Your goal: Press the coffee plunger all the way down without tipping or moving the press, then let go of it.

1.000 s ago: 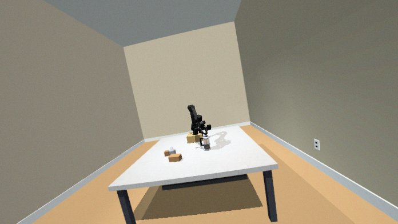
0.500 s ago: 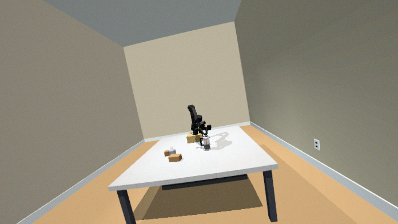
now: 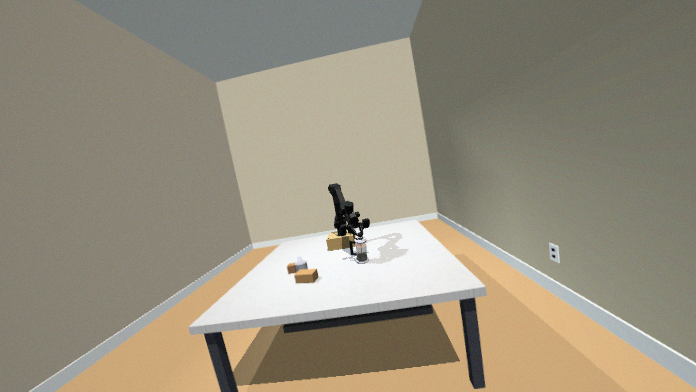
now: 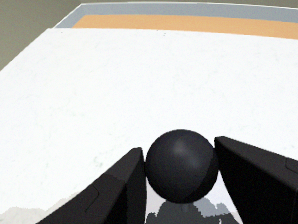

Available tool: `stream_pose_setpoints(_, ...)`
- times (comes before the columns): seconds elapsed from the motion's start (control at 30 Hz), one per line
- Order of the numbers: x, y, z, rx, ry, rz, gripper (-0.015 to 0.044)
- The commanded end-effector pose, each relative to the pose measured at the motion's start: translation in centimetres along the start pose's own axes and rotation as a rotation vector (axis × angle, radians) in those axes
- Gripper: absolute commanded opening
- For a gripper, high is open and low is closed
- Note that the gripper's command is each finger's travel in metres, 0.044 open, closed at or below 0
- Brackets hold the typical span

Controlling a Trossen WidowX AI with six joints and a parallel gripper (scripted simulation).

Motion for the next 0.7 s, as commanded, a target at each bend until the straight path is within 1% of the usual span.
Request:
stream_pose_setpoints(0.0,0.33,0.07,0.25,-0.001,0.013,-0.002,0.0126)
stream_pose_setpoints(0.33,-0.01,0.0,0.03,0.0,0.0,0.0,0.0126)
stream_pose_setpoints(0.67,-0.01,0.0,0.03,0.0,0.0,0.0,0.0388)
Point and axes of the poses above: the point midway between the two fingers, 35 mm back from their tips, its own z axis out along the fingers, its own y axis across the jaws, x = y × z, the point moved 4 cm from there along -z, back along the fingers, and after that the axes turned 11 degrees about -z, right-handed, at the moved point
